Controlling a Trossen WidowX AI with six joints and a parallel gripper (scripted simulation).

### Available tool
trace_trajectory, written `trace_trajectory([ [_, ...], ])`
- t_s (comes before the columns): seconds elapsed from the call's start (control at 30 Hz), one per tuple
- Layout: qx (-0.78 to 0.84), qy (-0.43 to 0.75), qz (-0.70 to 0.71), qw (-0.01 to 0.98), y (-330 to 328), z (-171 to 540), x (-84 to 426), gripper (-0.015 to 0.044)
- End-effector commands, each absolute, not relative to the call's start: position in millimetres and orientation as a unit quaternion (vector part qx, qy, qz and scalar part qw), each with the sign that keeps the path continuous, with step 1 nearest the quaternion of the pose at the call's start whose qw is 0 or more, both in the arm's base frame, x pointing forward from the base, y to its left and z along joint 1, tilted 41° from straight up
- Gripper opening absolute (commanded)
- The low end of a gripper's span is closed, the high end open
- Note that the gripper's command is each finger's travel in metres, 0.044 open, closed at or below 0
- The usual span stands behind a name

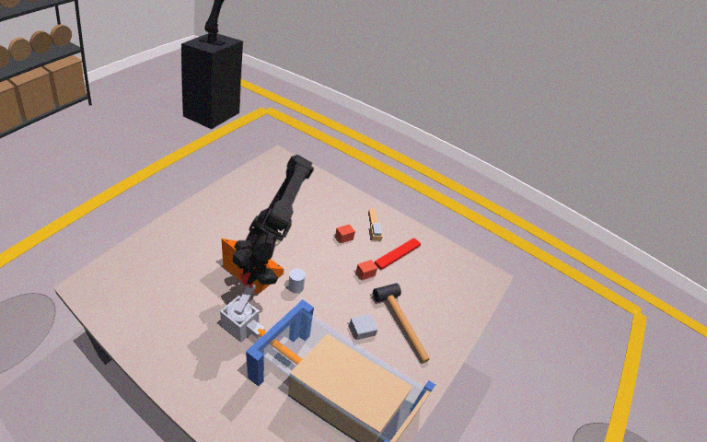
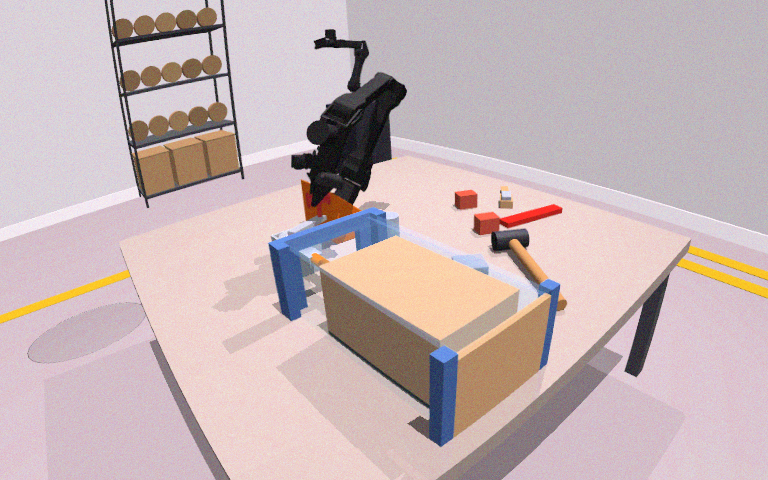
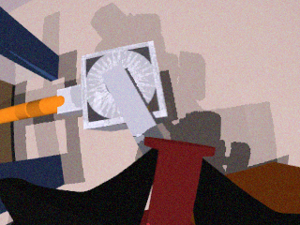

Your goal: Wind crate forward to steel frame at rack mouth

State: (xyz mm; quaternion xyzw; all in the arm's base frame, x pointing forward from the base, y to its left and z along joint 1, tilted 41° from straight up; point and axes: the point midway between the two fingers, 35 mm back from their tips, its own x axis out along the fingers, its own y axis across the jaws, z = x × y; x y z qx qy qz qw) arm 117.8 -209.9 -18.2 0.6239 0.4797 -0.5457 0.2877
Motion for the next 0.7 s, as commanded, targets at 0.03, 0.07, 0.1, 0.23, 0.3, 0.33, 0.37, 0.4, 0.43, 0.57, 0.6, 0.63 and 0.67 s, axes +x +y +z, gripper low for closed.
trace_trajectory([
  [0.03, 0.621, 0.481, -0.548, 0.288, -209.9, -22.2, 110.6, 0.0],
  [0.07, 0.621, 0.481, -0.548, 0.288, -210.3, -22.7, 109.1, 0.0],
  [0.1, 0.621, 0.481, -0.548, 0.288, -210.5, -23.0, 108.2, 0.0],
  [0.23, 0.621, 0.481, -0.548, 0.288, -211.9, -24.8, 103.4, 0.0],
  [0.3, 0.621, 0.481, -0.548, 0.288, -212.7, -25.8, 101.1, 0.0],
  [0.33, 0.621, 0.481, -0.548, 0.288, -213.2, -26.4, 99.7, 0.0],
  [0.37, 0.621, 0.481, -0.548, 0.288, -213.5, -26.8, 98.8, 0.0],
  [0.4, 0.621, 0.481, -0.548, 0.288, -214.1, -27.4, 97.4, 0.0],
  [0.43, 0.621, 0.481, -0.548, 0.288, -214.4, -27.8, 96.5, 0.0],
  [0.57, 0.62, 0.481, -0.548, 0.288, -216.3, -29.9, 92.0, 0.0],
  [0.6, 0.62, 0.481, -0.548, 0.288, -216.9, -30.6, 90.7, 0.0],
  [0.63, 0.62, 0.481, -0.549, 0.288, -217.3, -31.0, 89.9, 0.0],
  [0.67, 0.62, 0.481, -0.549, 0.288, -218.0, -31.7, 88.6, 0.0],
])
